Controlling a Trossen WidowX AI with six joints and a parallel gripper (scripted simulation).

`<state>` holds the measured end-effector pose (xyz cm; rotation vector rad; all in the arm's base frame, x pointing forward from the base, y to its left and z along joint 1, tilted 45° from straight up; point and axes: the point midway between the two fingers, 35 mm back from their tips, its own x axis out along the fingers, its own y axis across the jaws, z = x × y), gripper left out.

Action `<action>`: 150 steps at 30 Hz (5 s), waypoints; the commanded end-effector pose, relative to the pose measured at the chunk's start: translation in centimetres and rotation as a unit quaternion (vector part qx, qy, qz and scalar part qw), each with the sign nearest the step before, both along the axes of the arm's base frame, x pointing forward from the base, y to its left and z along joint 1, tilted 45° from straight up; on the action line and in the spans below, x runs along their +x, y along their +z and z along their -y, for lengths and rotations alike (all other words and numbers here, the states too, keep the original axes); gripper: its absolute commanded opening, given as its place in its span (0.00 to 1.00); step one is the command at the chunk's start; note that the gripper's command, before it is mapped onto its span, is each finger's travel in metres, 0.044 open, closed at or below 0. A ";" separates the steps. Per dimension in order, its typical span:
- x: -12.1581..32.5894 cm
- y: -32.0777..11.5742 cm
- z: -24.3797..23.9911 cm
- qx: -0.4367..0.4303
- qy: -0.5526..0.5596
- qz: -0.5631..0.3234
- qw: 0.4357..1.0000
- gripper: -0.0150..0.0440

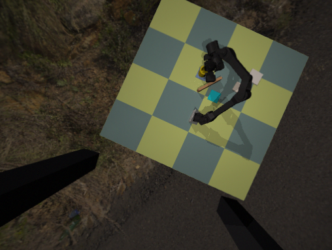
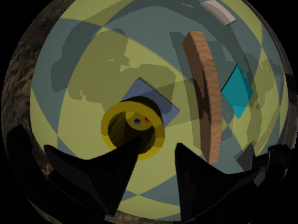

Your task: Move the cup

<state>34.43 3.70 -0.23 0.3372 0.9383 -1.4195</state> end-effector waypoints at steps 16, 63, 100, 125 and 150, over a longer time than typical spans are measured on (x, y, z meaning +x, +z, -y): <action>-0.4 -2.4 2.2 -0.002 0.003 -0.001 1.000 0.54; -0.3 -2.1 2.0 -0.001 0.000 -0.001 1.000 0.25; 0.2 1.8 -1.7 -0.004 0.004 -0.004 1.000 0.25; -2.0 3.4 -0.3 -0.003 0.003 -0.003 1.000 0.25; -5.3 5.7 1.5 -0.003 0.003 -0.004 1.000 0.25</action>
